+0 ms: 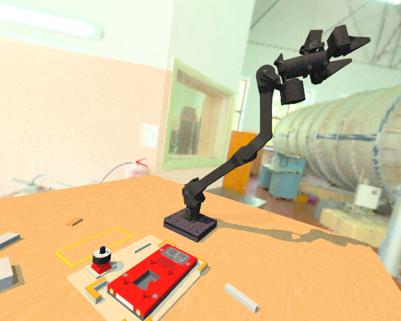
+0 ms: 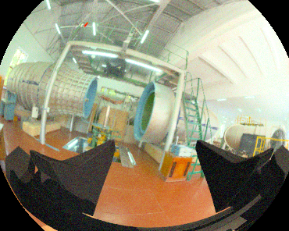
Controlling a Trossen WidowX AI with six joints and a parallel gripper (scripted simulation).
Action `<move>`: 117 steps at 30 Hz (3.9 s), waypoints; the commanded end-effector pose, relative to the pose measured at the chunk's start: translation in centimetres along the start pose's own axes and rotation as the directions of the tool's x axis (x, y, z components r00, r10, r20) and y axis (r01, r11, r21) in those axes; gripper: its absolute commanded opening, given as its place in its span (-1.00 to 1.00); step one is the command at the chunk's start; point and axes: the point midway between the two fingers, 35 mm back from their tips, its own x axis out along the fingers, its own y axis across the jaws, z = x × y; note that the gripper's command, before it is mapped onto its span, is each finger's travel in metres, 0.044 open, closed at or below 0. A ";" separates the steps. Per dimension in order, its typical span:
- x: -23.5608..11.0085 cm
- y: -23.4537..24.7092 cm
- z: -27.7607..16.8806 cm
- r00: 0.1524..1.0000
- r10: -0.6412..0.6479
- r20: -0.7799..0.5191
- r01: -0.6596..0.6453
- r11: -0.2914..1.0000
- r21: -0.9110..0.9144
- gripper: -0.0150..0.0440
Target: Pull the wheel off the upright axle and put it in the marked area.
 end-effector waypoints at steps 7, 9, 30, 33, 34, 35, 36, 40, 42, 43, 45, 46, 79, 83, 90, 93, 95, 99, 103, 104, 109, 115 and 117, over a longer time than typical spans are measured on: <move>-1.4 0.7 3.8 0.993 0.004 0.119 0.003 0.998 -0.057 0.53; -2.2 1.0 5.7 0.984 0.006 0.178 0.009 0.996 -0.083 0.53; -14.7 2.1 21.0 0.729 -0.017 0.684 0.202 0.961 -0.191 0.53; -16.7 1.6 22.1 0.701 -0.040 0.712 0.238 0.954 -0.181 0.53; -17.5 1.4 22.5 0.690 -0.048 0.722 0.251 0.952 -0.177 0.53; -18.3 1.2 22.9 0.679 -0.056 0.732 0.264 0.949 -0.172 0.53; -19.1 1.0 23.2 0.667 -0.064 0.742 0.277 0.946 -0.167 0.53; -21.5 0.6 24.6 0.614 -0.081 0.786 0.313 0.938 -0.148 0.53; -22.8 0.5 25.3 0.582 -0.086 0.809 0.328 0.935 -0.136 0.53; -23.6 0.3 25.7 0.561 -0.090 0.823 0.337 0.933 -0.128 0.53; -25.2 0.0 26.4 0.519 -0.099 0.849 0.356 0.928 -0.109 0.53; -26.0 -0.2 26.8 0.497 -0.104 0.861 0.365 0.926 -0.099 0.53; -49.4 -10.9 28.1 -0.113 -0.362 0.925 0.493 0.788 0.369 0.53; -52.3 -12.8 27.0 -0.203 -0.413 0.888 0.493 0.740 0.457 0.53; -57.8 -16.7 23.7 -0.370 -0.511 0.775 0.469 0.618 0.631 0.53; -60.1 -18.4 21.8 -0.438 -0.551 0.711 0.446 0.553 0.704 0.53; -61.5 -19.5 20.5 -0.480 -0.575 0.663 0.427 0.507 0.749 0.53; -64.1 -21.5 17.5 -0.556 -0.617 0.557 0.382 0.406 0.830 0.53; -66.3 -23.6 14.1 -0.617 -0.651 0.442 0.331 0.295 0.896 0.53; -66.7 -24.0 13.2 -0.630 -0.659 0.412 0.317 0.266 0.910 0.53; -68.7 -26.3 8.4 -0.683 -0.684 0.255 0.246 0.113 0.963 0.53; -70.8 -28.0 2.4 -0.729 -0.683 0.050 0.145 -0.082 0.986 0.53; -71.3 -28.4 0.2 -0.738 -0.674 -0.023 0.108 -0.152 0.983 0.53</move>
